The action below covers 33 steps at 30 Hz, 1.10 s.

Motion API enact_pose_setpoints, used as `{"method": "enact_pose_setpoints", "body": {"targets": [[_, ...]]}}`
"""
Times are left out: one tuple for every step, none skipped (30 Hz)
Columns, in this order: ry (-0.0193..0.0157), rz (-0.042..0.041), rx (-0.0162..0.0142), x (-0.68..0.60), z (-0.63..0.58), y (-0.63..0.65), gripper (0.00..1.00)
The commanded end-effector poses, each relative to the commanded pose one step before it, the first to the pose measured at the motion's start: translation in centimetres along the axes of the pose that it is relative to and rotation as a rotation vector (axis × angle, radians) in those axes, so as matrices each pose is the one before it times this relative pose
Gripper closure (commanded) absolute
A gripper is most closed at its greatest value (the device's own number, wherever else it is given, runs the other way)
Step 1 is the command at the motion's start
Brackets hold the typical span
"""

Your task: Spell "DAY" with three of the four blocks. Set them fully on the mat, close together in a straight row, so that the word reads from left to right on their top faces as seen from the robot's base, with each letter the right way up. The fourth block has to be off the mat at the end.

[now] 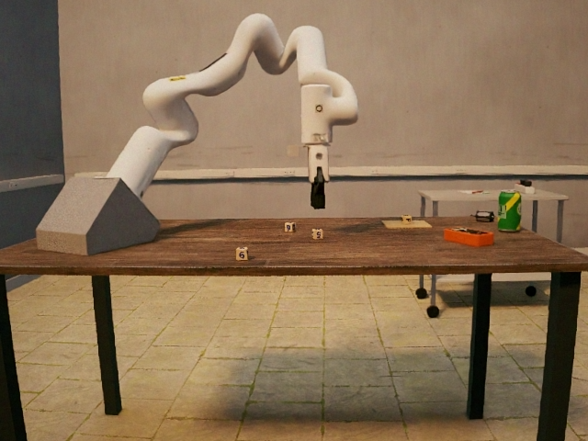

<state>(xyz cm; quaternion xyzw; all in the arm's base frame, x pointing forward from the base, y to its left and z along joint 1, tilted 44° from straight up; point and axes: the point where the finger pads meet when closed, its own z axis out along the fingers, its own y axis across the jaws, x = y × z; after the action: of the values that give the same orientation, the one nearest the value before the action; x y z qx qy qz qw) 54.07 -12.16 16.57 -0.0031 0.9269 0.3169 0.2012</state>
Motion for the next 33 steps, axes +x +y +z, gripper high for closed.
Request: {"method": "enact_pose_setpoints", "body": {"targets": [[-0.00133, -0.00051, 0.00078, -0.065, -0.065, -0.023, 0.36], [0.00000, 0.00000, 0.00000, 0.000, 0.000, 0.000, 0.36], [0.00000, 0.00000, 0.00000, 0.000, 0.000, 0.000, 0.36], [0.00000, 0.00000, 0.00000, 0.000, 0.000, 0.000, 0.36], [0.00000, 0.00000, 0.00000, 0.000, 0.000, 0.000, 0.36], [0.00000, 0.00000, 0.00000, 0.000, 0.000, 0.000, 0.36], [0.00000, 0.00000, 0.00000, 0.000, 0.000, 0.000, 0.36], [0.00000, 0.00000, 0.00000, 0.000, 0.000, 0.000, 0.36], [0.00000, 0.00000, 0.00000, 0.000, 0.000, 0.000, 0.36], [0.00000, 0.00000, 0.00000, 0.000, 0.000, 0.000, 0.36], [0.00000, 0.00000, 0.00000, 0.000, 0.000, 0.000, 0.36], [0.00000, 0.00000, 0.00000, 0.000, 0.000, 0.000, 0.36], [0.00000, 0.00000, 0.00000, 0.000, 0.000, 0.000, 0.36], [0.00000, 0.00000, 0.00000, 0.000, 0.002, 0.000, 0.36], [0.00000, 0.00000, 0.00000, 0.000, 0.000, 0.000, 0.36], [0.00000, 0.00000, 0.00000, 0.000, 0.000, 0.000, 0.36], [0.00000, 0.00000, 0.00000, 0.000, 0.004, 0.000, 0.36], [-0.00001, -0.00001, 0.00000, 0.000, 0.008, 0.000, 0.36], [-0.00001, -0.00001, 0.00000, 0.000, 0.012, 0.000, 0.36], [-0.00002, -0.00002, 0.00000, 0.000, 0.018, 0.000, 0.36], [-0.00002, -0.00002, 0.00000, 0.000, 0.024, 0.000, 0.36], [-0.00003, -0.00003, 0.00000, 0.000, 0.030, -0.001, 0.36], [-0.00003, -0.00004, 0.00000, 0.001, 0.037, -0.001, 0.36], [-0.00004, -0.00004, 0.00000, 0.001, 0.045, -0.001, 0.36], [-0.00005, -0.00005, 0.00000, 0.001, 0.053, -0.001, 0.36], [-0.00005, -0.00006, 0.00000, 0.001, 0.061, -0.001, 0.36], [-0.00006, -0.00007, 0.00001, 0.001, 0.069, -0.001, 0.36], [-0.00006, -0.00007, 0.00001, 0.002, 0.077, -0.002, 0.36], [-0.00003, -0.00004, 0.00000, 0.002, 0.088, -0.002, 0.36], [-0.00001, 0.00000, -0.00001, 0.001, 0.098, -0.002, 0.36], [0.00000, 0.00000, 0.00000, 0.002, 0.107, -0.002, 0.36], [0.00000, 0.00000, 0.00000, 0.000, 0.000, 0.000, 0.36], [0.00000, 0.00000, 0.00000, 0.000, 0.000, 0.000, 0.36]]}}
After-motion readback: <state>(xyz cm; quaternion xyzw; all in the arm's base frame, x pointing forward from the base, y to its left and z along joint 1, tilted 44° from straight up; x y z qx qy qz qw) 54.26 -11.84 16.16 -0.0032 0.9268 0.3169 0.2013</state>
